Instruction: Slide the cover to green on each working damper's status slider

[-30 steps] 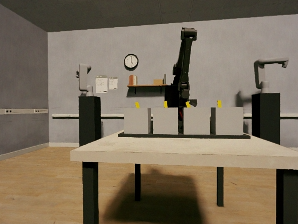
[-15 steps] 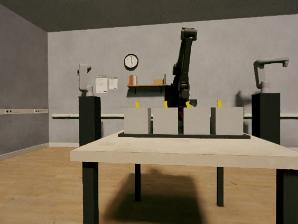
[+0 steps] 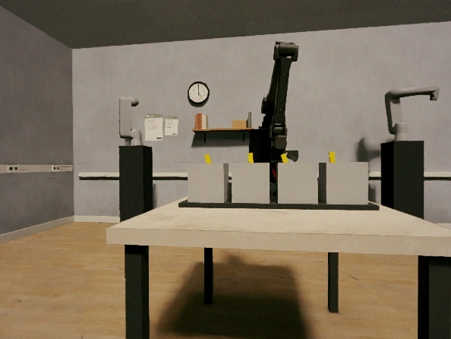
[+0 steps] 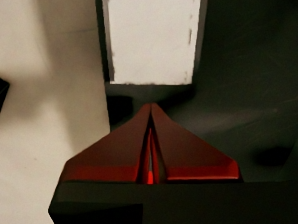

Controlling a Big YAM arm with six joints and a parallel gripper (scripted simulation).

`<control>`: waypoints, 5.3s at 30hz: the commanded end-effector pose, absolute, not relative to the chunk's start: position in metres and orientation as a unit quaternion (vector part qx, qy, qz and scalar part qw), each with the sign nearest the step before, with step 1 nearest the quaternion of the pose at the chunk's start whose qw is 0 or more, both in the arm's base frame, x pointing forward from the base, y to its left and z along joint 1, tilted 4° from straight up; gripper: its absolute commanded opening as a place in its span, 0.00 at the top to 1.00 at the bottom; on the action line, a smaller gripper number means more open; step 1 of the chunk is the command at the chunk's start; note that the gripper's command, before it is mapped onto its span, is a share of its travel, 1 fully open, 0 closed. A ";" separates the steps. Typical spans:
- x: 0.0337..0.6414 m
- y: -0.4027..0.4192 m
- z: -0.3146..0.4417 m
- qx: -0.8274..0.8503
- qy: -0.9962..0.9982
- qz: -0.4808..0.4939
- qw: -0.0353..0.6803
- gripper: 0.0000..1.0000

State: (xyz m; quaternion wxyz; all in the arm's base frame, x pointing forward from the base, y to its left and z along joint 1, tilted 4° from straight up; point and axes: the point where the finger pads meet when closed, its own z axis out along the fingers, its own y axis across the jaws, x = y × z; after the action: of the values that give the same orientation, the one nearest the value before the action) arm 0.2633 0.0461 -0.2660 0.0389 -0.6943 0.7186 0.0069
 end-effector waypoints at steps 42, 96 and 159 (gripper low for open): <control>0.262 0.048 -0.272 -0.694 0.719 0.006 0.037 1.00; 0.265 0.051 -0.278 -0.694 0.719 0.005 0.039 1.00; 0.273 0.077 -0.271 -0.694 0.718 0.002 0.046 1.00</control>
State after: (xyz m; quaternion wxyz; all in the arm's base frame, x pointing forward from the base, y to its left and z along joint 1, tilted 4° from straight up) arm 0.2634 0.0687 -0.2768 0.0365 -0.6944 0.7187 0.0062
